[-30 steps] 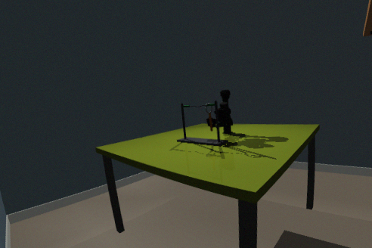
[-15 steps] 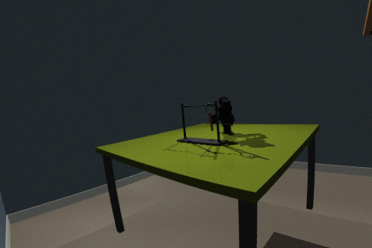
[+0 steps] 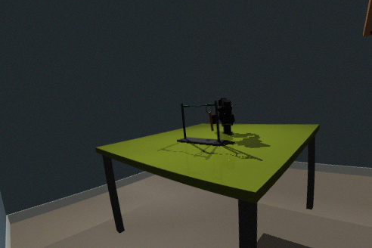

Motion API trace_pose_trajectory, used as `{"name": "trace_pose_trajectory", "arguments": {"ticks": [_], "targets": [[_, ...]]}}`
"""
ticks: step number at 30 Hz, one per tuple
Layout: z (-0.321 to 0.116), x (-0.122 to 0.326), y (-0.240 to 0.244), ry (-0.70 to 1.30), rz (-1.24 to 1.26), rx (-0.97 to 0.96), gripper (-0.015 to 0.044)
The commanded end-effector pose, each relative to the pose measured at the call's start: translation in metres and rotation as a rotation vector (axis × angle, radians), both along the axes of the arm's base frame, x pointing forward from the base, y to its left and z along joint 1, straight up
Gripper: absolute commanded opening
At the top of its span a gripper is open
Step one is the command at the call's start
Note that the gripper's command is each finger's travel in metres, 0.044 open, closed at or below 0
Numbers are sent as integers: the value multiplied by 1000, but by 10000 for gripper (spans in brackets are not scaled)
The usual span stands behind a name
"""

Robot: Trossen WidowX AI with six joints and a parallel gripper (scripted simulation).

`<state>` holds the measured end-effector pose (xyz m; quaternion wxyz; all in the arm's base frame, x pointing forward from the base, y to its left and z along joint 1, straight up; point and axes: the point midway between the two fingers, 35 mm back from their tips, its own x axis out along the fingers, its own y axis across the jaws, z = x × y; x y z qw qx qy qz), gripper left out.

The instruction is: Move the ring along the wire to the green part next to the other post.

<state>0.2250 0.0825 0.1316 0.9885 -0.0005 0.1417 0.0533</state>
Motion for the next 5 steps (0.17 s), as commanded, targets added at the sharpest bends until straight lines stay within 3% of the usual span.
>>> {"name": "trace_pose_trajectory", "arguments": {"ticks": [1,5], "targets": [[0,0,-1,0,-5,3,440],[0,0,-1,0,-5,3,440]]}}
